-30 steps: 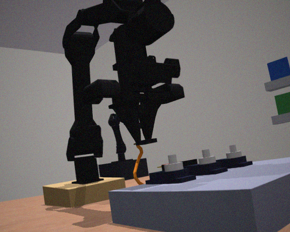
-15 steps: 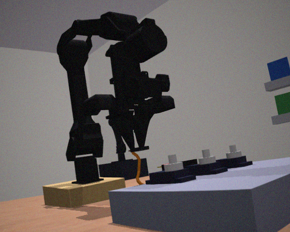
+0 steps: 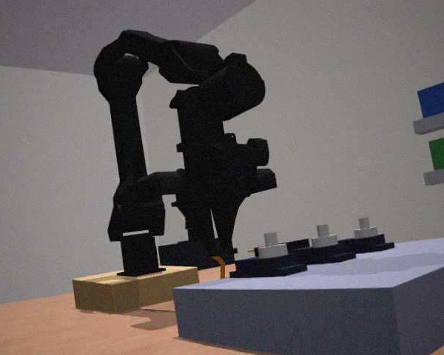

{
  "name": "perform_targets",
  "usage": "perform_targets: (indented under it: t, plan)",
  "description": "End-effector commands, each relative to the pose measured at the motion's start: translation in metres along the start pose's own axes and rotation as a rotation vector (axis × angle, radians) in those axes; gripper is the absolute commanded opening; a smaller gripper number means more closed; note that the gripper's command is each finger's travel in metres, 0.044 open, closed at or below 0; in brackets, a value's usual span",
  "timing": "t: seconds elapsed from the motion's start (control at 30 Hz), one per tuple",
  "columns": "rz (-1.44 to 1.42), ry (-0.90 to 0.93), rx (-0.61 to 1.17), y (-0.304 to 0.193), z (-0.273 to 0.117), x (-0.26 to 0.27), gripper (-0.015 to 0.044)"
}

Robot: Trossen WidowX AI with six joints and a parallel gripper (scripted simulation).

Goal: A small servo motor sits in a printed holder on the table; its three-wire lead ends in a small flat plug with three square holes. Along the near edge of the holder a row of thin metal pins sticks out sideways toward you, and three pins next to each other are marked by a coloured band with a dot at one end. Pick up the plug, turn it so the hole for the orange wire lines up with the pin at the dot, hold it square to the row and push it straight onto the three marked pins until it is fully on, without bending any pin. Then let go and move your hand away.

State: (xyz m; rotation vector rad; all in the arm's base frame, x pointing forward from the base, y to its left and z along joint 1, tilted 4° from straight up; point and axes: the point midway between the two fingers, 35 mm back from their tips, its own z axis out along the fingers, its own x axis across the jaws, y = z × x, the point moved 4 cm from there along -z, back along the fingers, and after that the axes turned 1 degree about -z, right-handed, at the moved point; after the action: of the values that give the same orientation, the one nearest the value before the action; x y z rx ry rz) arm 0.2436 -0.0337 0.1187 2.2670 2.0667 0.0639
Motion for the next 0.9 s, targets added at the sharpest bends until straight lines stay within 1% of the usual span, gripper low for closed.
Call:
perform_targets:
  t: [0.0,0.37,0.87]
  plan:
    - [0.003,-0.003,0.001,0.001,0.005,0.0,0.0]
    - [0.003,-0.003,-0.001,0.034,0.001,-0.004,0.0]
    - [0.003,-0.003,-0.002,0.041,0.001,-0.002,0.0]
